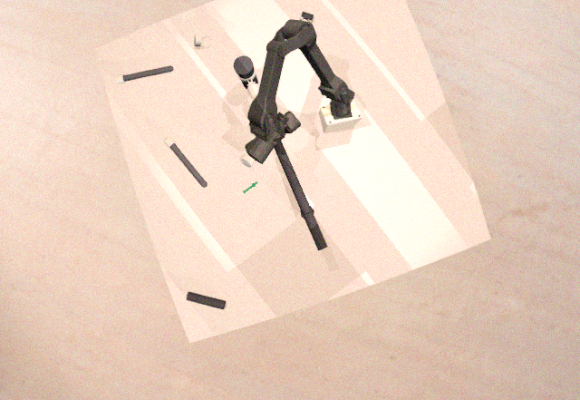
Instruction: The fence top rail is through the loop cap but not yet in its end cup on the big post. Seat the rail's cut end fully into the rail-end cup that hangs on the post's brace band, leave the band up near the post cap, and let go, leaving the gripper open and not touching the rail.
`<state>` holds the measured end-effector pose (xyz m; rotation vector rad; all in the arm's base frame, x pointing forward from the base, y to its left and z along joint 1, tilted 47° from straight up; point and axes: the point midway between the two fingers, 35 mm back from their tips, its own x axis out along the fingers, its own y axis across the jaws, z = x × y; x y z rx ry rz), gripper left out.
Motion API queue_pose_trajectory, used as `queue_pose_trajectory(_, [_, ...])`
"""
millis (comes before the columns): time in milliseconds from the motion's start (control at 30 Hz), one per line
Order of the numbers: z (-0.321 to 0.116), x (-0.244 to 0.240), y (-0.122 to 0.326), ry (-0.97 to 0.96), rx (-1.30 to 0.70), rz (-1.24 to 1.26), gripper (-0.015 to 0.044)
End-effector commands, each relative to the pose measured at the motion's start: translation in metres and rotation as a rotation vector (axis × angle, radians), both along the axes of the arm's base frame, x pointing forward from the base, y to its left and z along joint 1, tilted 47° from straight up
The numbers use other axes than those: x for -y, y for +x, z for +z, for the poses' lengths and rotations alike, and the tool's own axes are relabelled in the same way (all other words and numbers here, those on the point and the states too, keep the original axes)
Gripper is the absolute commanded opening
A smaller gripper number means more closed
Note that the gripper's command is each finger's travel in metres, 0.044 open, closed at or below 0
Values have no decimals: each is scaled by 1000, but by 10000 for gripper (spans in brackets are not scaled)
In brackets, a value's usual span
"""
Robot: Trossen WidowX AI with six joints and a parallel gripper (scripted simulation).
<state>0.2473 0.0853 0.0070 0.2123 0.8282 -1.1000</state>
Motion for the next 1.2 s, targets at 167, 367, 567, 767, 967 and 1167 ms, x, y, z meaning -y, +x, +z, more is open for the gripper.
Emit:
queue_pose_trajectory(167, [-18,12,2,35,121,-273,440])
queue_pose_trajectory(367, [-40,35,5,34,122,-273,440])
queue_pose_trajectory(567, [-47,42,5,34,122,-273,440])
queue_pose_trajectory(767, [-53,49,6,33,122,-273,440])
queue_pose_trajectory(967, [-59,54,8,34,122,-273,440])
queue_pose_trajectory(1167, [-65,61,9,34,122,-273,440])
